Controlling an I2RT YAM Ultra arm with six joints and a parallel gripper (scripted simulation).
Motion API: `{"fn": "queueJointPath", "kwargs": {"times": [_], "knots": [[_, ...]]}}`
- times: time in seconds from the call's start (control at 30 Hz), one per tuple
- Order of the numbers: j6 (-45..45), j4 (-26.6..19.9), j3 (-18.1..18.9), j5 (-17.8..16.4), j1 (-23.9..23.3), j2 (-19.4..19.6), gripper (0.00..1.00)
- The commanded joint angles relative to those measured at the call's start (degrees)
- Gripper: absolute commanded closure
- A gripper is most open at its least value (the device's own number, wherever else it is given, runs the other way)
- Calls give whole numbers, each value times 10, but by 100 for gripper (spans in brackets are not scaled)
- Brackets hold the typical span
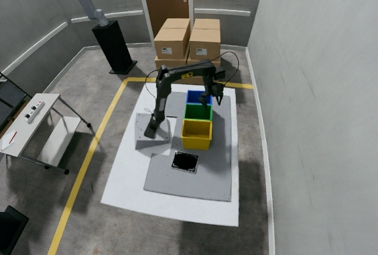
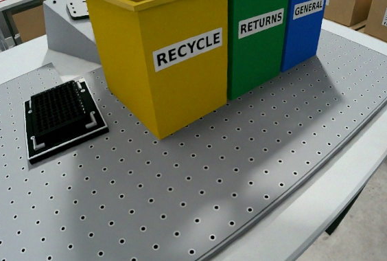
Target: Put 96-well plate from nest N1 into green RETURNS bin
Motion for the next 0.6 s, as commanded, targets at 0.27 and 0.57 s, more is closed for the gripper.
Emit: {"fn": "queueJointPath", "kwargs": {"times": [0.27,0.57], "knots": [[1,-1,9,8,2,-11,0],[-36,14,4,-22,-18,-11,0]]}}
